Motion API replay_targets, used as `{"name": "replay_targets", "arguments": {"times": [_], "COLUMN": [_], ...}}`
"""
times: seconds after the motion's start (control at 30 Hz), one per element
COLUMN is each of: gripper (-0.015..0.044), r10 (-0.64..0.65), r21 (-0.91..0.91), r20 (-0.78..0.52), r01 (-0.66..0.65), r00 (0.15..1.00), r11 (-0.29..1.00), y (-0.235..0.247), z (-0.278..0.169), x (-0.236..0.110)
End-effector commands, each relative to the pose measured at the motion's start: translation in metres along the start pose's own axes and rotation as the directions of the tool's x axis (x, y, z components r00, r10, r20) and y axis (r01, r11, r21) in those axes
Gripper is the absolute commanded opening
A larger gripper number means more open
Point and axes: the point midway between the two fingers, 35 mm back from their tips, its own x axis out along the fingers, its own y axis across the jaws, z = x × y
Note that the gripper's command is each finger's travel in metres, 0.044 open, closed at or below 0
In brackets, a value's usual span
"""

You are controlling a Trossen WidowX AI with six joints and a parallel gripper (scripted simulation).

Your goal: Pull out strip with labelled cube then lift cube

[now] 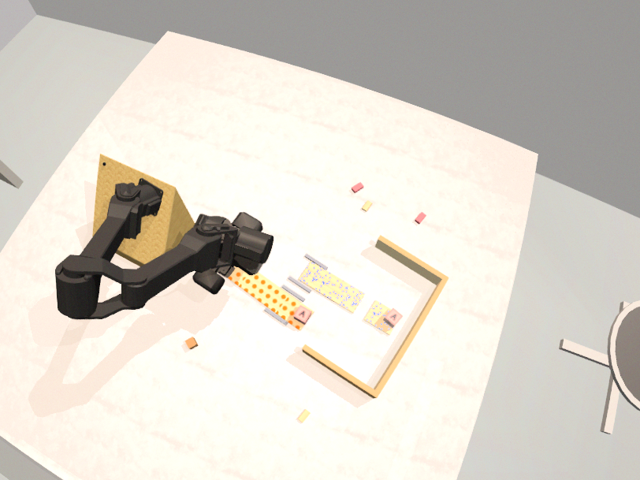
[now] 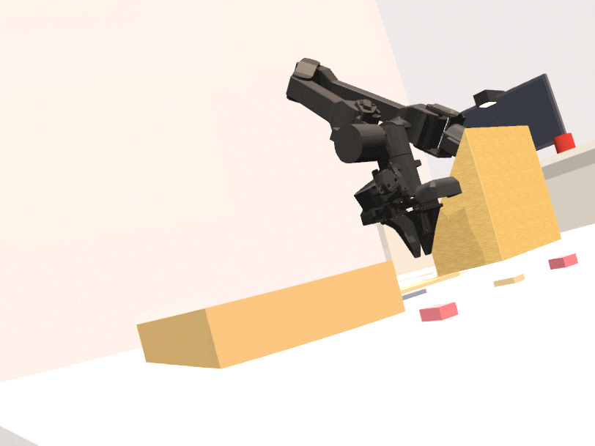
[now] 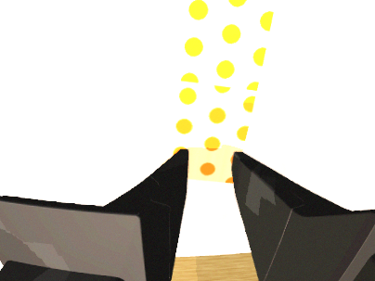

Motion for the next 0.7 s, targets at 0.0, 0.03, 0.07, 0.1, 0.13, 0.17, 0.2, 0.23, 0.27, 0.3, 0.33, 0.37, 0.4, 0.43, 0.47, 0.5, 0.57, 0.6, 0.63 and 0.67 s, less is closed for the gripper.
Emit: {"name": "replay_targets", "arguments": {"times": [0.0, 0.03, 0.07, 0.1, 0.13, 0.17, 0.2, 0.23, 0.27, 0.3, 0.33, 0.37, 0.4, 0.43, 0.47, 0.5, 0.57, 0.6, 0.63, 0.67], "gripper": [0.0184, 0.0210, 0.0236, 0.0263, 0.0289, 0.0315, 0.0341, 0.0368, 0.0394, 0.0420, 0.0440, 0.0440, 0.0440, 0.0440, 0.0440, 0.0440, 0.0440, 0.0440, 0.0440, 0.0440], "r10": [-0.001, -0.001, -0.001, -0.001, -0.001, -0.001, -0.001, -0.001, -0.001, -0.001, -0.001, -0.001, -0.001, -0.001, -0.001, -0.001, -0.001, -0.001, -0.001, -0.001], "r21": [-0.023, -0.023, -0.023, -0.023, -0.022, -0.022, -0.022, -0.022, -0.022, -0.022, -0.021, -0.021, -0.021, -0.021, -0.021, -0.021, -0.020, -0.020, -0.020, -0.020], "r20": [0.006, 0.006, 0.006, 0.006, 0.006, 0.007, 0.007, 0.007, 0.007, 0.007, 0.007, 0.008, 0.008, 0.008, 0.008, 0.008, 0.008, 0.009, 0.009, 0.009], "r01": [0.002, 0.002, 0.002, 0.001, 0.001, 0.001, 0.001, 0.001, 0.001, 0.001, 0.001, 0.001, 0.001, 0.001, 0.001, 0.001, 0.001, 0.001, 0.001, 0.001], "r00": [1.000, 1.000, 1.000, 1.000, 1.000, 1.000, 1.000, 1.000, 1.000, 1.000, 1.000, 1.000, 1.000, 1.000, 1.000, 1.000, 1.000, 1.000, 1.000, 1.000], "r11": [1.000, 1.000, 1.000, 1.000, 1.000, 1.000, 1.000, 1.000, 1.000, 1.000, 1.000, 1.000, 1.000, 1.000, 1.000, 1.000, 1.000, 1.000, 1.000, 1.000], "y": [-0.001, -0.001, -0.001, -0.001, -0.002, -0.002, -0.002, -0.003, -0.003, -0.002, -0.002, -0.003, -0.003, -0.003, -0.003, -0.003, -0.003, -0.003, -0.004, -0.004], "z": [0.014, 0.018, 0.023, 0.027, 0.032, 0.036, 0.040, 0.043, 0.048, 0.052, 0.056, 0.060, 0.064, 0.068, 0.072, 0.076, 0.084, 0.089, 0.092, 0.097], "x": [-0.002, -0.002, -0.003, -0.003, -0.004, -0.004, -0.005, -0.005, -0.006, -0.006, -0.007, -0.007, -0.008, -0.008, -0.009, -0.009, -0.010, -0.011, -0.011, -0.012]}}
